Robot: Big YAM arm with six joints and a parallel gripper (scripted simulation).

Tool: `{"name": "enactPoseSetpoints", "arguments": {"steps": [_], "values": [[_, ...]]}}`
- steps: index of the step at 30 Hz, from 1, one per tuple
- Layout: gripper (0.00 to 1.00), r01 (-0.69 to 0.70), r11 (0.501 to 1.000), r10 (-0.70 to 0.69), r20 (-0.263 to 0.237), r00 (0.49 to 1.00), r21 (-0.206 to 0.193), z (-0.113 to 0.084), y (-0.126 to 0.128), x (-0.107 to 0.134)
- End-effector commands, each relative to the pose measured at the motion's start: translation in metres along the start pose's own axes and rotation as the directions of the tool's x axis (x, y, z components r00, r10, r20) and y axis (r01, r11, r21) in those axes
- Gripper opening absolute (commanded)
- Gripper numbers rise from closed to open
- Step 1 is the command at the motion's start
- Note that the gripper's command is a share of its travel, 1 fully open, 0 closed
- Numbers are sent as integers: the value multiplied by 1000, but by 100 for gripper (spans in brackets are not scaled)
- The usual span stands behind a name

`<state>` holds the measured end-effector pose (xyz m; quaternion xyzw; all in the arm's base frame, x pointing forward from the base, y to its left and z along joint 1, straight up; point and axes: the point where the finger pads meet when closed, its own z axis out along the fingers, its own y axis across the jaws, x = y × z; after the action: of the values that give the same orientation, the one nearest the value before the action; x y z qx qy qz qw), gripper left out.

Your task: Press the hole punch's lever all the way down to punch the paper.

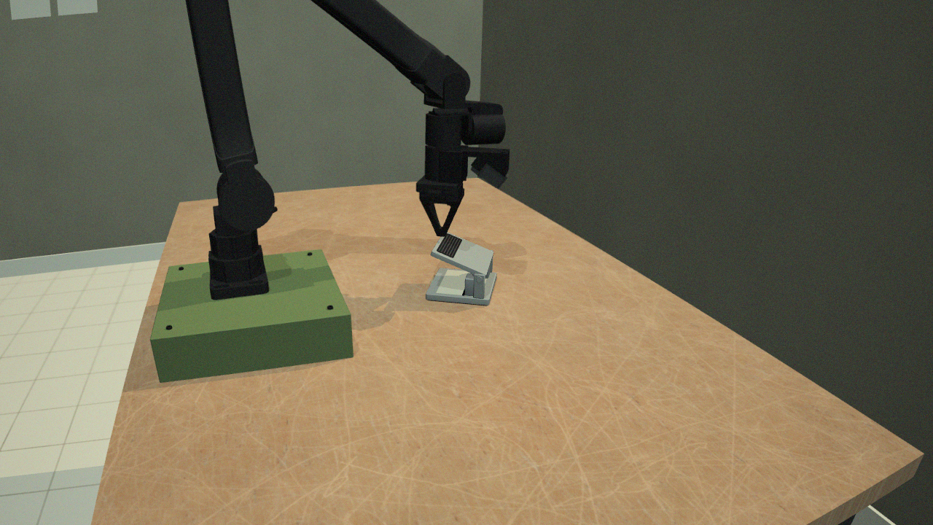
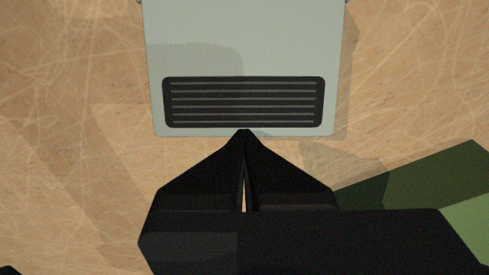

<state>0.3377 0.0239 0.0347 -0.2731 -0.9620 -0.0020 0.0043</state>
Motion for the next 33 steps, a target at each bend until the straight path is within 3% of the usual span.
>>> {"name": "enactPoseSetpoints", "arguments": {"steps": [1, 15, 33], "values": [[0, 7, 1000, -7, 24, 1000, -14, -3, 7, -2], [0, 7, 1000, -7, 23, 1000, -14, -3, 7, -2], [0, 5, 1000, -5, 6, 1000, -1, 14, 5, 2]]}}
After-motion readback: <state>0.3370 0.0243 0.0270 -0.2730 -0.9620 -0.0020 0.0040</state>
